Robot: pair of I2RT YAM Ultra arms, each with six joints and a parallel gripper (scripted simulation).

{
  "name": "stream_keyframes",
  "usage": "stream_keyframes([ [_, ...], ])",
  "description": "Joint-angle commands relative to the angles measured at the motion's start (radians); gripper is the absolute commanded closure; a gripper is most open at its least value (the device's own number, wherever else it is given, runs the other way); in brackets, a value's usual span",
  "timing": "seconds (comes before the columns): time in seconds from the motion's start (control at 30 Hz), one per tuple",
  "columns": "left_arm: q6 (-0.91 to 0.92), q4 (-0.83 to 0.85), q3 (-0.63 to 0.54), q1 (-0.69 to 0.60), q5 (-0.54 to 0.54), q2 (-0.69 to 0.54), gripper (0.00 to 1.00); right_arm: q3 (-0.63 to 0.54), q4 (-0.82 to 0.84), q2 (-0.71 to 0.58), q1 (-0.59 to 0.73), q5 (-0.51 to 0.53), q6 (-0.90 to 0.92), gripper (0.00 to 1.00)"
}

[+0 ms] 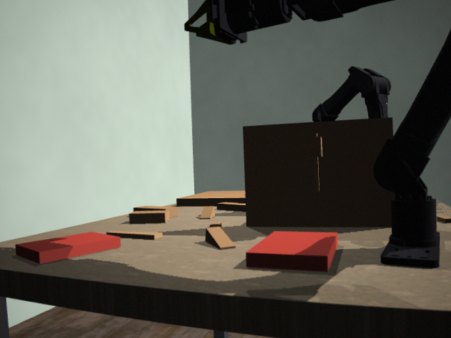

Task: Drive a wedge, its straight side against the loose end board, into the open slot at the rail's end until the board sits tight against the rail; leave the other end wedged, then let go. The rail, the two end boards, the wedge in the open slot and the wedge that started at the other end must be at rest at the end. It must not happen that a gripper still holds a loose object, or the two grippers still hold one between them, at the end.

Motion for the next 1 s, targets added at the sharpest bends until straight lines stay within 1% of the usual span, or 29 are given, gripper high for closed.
stream_keyframes([
  [0.0,0.003,0.006,0.044,-0.004,-0.005,0.005,0.61,0.049,-0.007,-0.017,-0.009,0.013,-0.014,0.98],
  [0.27,0.003,0.006,0.044,-0.004,-0.005,0.005,0.61,0.068,-0.02,-0.016,-0.011,0.013,-0.018,0.98],
  [0.37,0.003,0.006,0.044,-0.004,-0.005,0.005,0.61,0.066,-0.02,-0.009,-0.01,0.013,-0.018,0.98],
  [0.4,0.003,0.006,0.044,-0.004,-0.005,0.005,0.61,0.048,-0.019,-0.004,-0.012,0.012,-0.016,0.98],
  [0.43,0.003,0.006,0.044,-0.004,-0.005,0.005,0.61,0.071,-0.02,-0.009,-0.01,0.013,-0.017,0.98],
  [0.67,0.003,0.006,0.044,-0.004,-0.005,0.005,0.61,0.035,-0.011,0.013,-0.009,0.012,-0.018,0.98],
  [0.73,0.003,0.006,0.044,-0.004,-0.005,0.005,0.61,0.035,-0.011,-0.002,-0.009,0.012,-0.017,0.98],
  [0.8,0.003,0.006,0.044,-0.004,-0.005,0.005,0.61,0.0,0.045,-0.022,0.013,-0.023,-0.003,0.98],
  [0.87,0.003,0.006,0.044,-0.004,-0.005,0.005,0.61,0.026,0.079,-0.026,0.027,-0.053,0.002,0.98],
  [0.93,0.003,0.006,0.044,-0.004,-0.005,0.005,0.61,0.026,0.079,-0.026,0.027,-0.053,0.002,0.98],
  [0.97,0.003,0.006,0.044,-0.004,-0.005,0.005,0.61,0.018,0.104,-0.026,0.038,-0.071,0.006,0.98],
])
